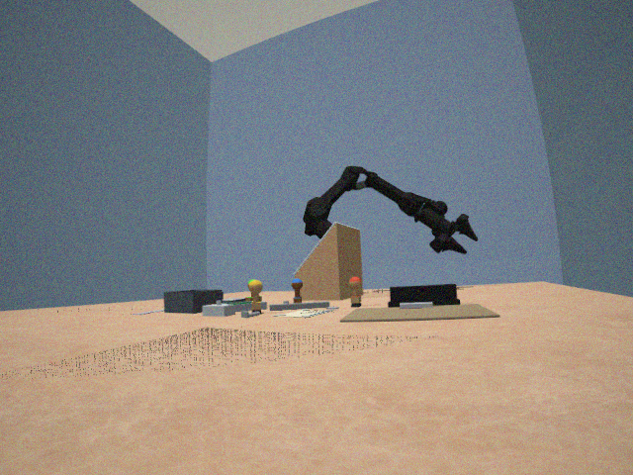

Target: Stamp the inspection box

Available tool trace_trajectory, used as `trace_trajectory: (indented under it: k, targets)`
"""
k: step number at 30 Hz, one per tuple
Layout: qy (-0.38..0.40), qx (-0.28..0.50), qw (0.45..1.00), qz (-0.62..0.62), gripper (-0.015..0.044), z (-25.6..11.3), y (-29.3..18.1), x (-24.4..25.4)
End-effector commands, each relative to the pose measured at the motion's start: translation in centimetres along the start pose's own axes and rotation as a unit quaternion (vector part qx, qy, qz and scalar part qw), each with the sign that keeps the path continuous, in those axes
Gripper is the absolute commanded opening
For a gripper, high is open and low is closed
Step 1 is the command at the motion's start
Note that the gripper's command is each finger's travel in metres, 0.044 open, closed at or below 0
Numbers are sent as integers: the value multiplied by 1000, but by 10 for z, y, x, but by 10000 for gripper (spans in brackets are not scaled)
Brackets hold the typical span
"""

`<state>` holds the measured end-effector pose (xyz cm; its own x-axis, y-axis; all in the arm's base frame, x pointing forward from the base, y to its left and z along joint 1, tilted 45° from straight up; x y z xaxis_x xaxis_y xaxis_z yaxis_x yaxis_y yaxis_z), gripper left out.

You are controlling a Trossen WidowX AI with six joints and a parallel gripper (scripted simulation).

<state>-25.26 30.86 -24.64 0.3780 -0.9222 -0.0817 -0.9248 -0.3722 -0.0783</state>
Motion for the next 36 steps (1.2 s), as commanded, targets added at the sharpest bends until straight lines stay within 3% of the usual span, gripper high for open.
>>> trace_trajectory:
  k: [1,7,18,28,36]
  targets:
    - [0,1,1000,5,374,-1,-3,-1]
    - [-4,34,985,170,222,-28,-98,-21]
    - [-5,111,873,474,222,-87,-288,17]
    - [4,188,684,704,222,-146,-419,135]
    - [18,250,478,842,222,-197,-467,266]
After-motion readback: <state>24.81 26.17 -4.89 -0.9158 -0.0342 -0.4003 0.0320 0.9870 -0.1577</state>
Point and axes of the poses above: the point midway between the two fingers, 35 mm back from their tips, its own z axis out along the fingers, its own x axis across the jaws, y = z × x, the point moved 1 cm from there along -z, back along the fingers, and after that the axes turned 10 degrees about z, right-handed, at the moved point
